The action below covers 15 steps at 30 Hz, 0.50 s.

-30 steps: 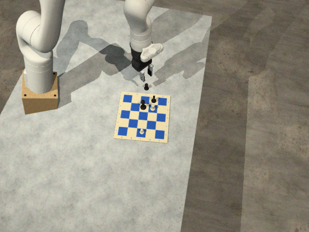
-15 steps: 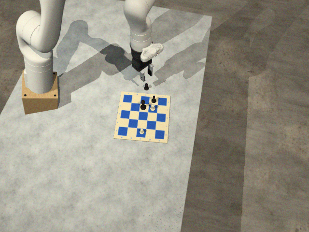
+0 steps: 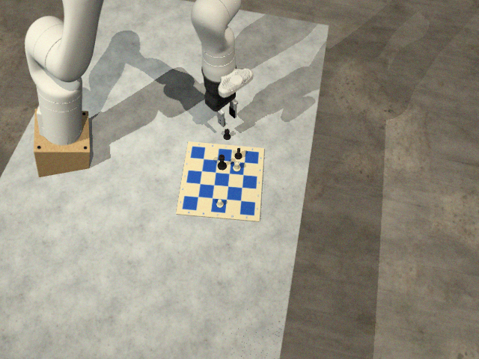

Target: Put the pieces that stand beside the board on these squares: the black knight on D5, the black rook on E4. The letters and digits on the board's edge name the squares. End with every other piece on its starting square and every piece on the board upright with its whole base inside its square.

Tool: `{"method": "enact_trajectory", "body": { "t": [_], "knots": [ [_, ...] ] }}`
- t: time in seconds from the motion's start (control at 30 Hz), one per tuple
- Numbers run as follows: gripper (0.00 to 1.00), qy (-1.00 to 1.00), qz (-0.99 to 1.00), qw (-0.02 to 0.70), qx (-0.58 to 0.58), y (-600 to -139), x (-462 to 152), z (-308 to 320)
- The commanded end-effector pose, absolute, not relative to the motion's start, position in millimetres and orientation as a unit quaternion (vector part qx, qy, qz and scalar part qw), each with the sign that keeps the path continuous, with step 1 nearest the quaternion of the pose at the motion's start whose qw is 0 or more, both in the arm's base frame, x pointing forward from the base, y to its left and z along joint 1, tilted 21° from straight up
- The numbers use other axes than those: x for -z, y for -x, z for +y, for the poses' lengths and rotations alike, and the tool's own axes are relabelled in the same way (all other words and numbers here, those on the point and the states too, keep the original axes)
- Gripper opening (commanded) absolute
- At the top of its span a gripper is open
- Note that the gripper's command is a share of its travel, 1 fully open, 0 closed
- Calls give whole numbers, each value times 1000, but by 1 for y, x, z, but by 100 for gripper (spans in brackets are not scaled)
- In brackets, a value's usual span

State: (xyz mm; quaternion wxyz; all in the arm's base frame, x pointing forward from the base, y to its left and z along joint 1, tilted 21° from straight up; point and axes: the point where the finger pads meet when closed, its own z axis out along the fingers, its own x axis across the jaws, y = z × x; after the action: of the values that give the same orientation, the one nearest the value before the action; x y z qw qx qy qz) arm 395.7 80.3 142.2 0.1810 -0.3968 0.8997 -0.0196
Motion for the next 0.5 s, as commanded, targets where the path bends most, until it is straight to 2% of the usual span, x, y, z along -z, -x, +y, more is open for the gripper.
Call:
{"method": "enact_trajectory", "body": {
  "t": [0.0,0.47],
  "knots": [
    [73,392,902,178,22,-397,-137,75],
    [73,392,902,178,22,-403,-120,77]
  ]
}}
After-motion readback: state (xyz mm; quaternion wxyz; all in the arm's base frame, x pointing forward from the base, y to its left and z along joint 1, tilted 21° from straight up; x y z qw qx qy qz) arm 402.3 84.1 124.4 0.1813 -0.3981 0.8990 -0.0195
